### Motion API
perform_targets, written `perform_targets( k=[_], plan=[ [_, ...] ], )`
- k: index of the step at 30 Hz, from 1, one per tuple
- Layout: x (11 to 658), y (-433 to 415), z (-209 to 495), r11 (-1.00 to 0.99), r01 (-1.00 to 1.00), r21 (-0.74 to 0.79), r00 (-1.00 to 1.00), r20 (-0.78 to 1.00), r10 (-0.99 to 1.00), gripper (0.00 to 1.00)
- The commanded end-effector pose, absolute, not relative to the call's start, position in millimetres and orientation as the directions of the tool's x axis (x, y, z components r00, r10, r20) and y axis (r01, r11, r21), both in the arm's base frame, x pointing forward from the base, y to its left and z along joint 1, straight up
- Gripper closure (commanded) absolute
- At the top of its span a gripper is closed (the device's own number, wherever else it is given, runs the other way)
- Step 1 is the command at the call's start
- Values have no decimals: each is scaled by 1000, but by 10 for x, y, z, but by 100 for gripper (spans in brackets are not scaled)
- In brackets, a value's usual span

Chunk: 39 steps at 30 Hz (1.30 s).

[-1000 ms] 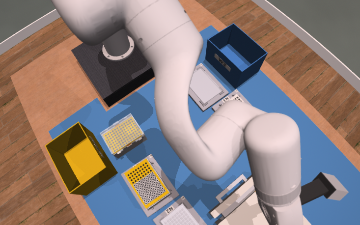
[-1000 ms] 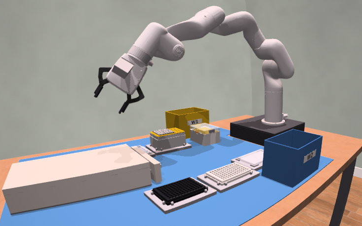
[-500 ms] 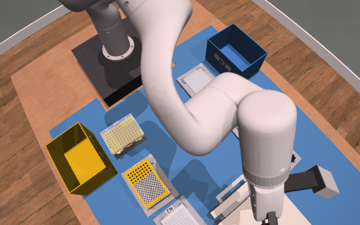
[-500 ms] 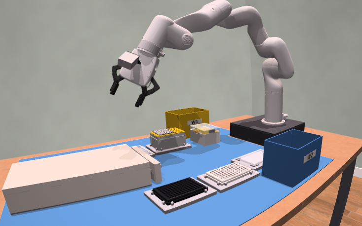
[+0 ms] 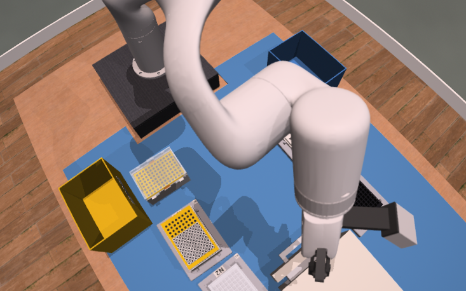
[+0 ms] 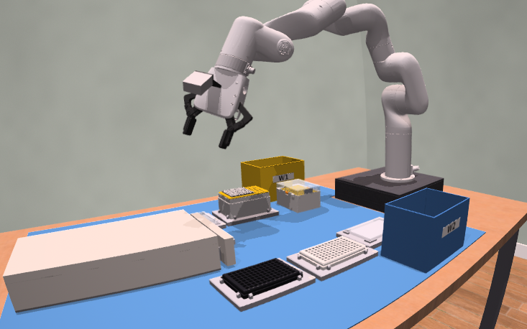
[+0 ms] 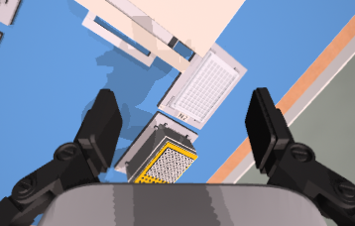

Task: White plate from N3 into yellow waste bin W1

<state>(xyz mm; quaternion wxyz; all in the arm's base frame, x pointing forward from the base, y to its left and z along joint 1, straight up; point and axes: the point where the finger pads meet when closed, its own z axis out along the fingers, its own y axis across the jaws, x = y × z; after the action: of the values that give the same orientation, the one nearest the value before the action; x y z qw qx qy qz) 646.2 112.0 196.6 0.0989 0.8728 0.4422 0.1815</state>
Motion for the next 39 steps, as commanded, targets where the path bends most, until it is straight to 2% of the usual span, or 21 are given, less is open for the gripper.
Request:
perform_targets(
  k=[1,14,26,39],
  plan=[
    [6283,1088,2008,-665,692,281,625,228,747,0],
    [5878,1017,2013,-742,634,220,711,211,670,0],
    [5360,944,2003,-868,484,110,855,151,496,0],
    [4889,892,1984,-916,395,65,910,108,400,0]
  ],
)
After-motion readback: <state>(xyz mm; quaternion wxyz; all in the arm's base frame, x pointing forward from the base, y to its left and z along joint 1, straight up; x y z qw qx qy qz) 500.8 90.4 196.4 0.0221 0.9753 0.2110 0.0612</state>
